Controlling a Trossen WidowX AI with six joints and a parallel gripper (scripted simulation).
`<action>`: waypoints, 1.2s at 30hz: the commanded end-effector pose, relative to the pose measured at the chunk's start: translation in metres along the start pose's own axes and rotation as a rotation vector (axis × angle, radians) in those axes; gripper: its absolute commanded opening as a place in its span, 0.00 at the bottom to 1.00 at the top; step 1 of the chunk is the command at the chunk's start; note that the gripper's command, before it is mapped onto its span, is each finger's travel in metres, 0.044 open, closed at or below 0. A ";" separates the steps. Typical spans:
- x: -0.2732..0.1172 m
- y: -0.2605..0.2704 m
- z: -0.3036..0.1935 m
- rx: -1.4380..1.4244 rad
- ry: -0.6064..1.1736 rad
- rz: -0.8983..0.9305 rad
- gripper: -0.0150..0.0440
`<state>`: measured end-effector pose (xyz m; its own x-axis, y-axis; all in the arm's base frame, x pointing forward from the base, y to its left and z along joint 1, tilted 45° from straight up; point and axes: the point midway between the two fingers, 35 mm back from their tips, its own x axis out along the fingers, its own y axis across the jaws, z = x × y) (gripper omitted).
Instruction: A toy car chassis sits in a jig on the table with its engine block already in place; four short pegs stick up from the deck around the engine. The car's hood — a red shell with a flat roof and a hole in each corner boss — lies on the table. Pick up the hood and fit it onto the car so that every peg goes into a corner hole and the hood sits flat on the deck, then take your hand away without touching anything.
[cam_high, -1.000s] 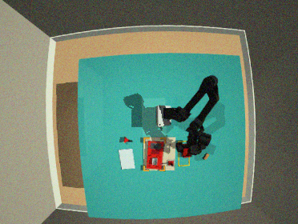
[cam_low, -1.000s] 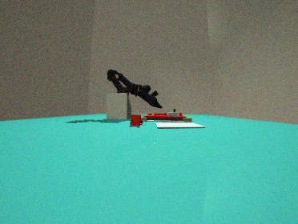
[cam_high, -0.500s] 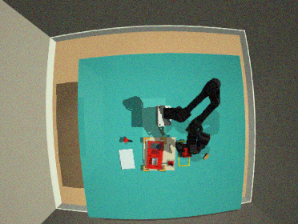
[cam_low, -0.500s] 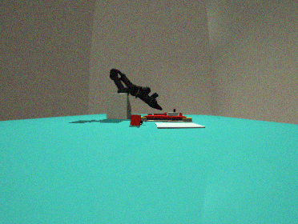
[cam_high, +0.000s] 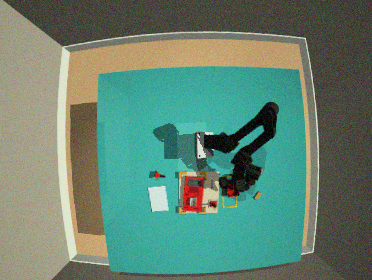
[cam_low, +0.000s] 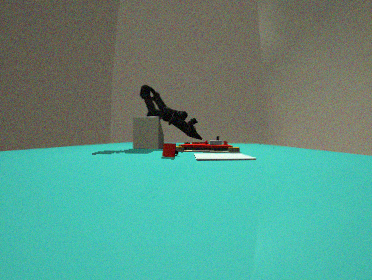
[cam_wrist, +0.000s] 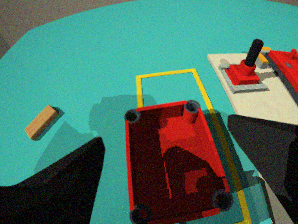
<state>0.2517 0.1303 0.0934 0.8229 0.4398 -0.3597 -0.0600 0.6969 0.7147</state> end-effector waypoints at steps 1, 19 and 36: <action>0.001 -0.002 -0.005 0.004 0.002 -0.006 1.00; 0.005 -0.002 -0.013 0.004 0.000 -0.004 1.00; 0.010 -0.002 -0.020 0.005 0.001 -0.004 1.00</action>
<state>0.2488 0.1440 0.0781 0.8222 0.4400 -0.3611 -0.0584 0.6963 0.7153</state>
